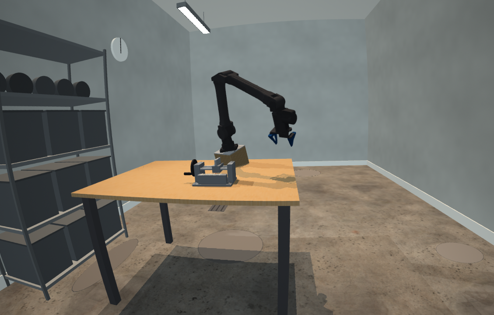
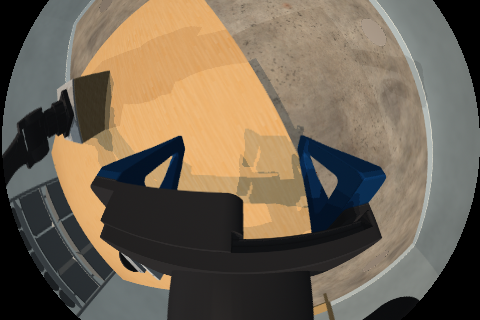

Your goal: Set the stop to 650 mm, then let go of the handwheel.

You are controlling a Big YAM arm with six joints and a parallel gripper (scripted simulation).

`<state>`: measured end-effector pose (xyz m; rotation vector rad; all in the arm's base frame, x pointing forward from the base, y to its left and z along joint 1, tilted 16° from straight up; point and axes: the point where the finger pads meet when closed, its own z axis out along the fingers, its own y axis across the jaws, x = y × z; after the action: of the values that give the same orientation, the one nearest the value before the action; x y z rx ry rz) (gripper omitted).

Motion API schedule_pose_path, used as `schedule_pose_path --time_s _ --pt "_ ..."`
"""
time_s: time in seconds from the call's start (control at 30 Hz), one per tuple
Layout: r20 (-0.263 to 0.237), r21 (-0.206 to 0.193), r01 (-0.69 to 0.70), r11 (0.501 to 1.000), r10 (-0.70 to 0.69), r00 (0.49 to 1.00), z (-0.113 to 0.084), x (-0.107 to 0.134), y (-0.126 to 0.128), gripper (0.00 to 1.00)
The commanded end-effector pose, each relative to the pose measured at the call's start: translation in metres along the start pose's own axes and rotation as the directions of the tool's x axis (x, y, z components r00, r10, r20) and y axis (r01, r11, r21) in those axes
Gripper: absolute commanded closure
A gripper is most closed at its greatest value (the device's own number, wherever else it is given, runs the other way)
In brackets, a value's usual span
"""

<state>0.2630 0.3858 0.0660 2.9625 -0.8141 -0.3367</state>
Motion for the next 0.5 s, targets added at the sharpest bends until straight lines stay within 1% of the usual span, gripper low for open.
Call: schedule_pose_path --time_s 0.0,0.13,0.17,0.2,0.23,0.33,0.47 --pt "-0.003 0.039 0.012 0.999 -0.012 1.0 -0.016 -0.004 -0.011 0.0" --pt "-0.003 0.04 0.012 0.999 -0.012 1.0 -0.016 -0.004 -0.011 0.0" --pt "-0.004 0.043 0.013 0.999 -0.013 1.0 -0.019 -0.005 -0.012 0.0" --pt "-0.005 0.052 0.015 0.999 -0.015 1.0 -0.027 -0.008 -0.013 0.0" --pt "-0.008 0.071 0.02 0.997 -0.02 1.0 -0.036 -0.012 -0.017 0.0" --pt "-0.007 0.071 0.022 0.997 -0.021 1.0 -0.046 -0.02 -0.016 0.0" --pt "-0.006 0.073 0.022 0.997 -0.022 1.0 -0.072 -0.034 -0.011 0.0"
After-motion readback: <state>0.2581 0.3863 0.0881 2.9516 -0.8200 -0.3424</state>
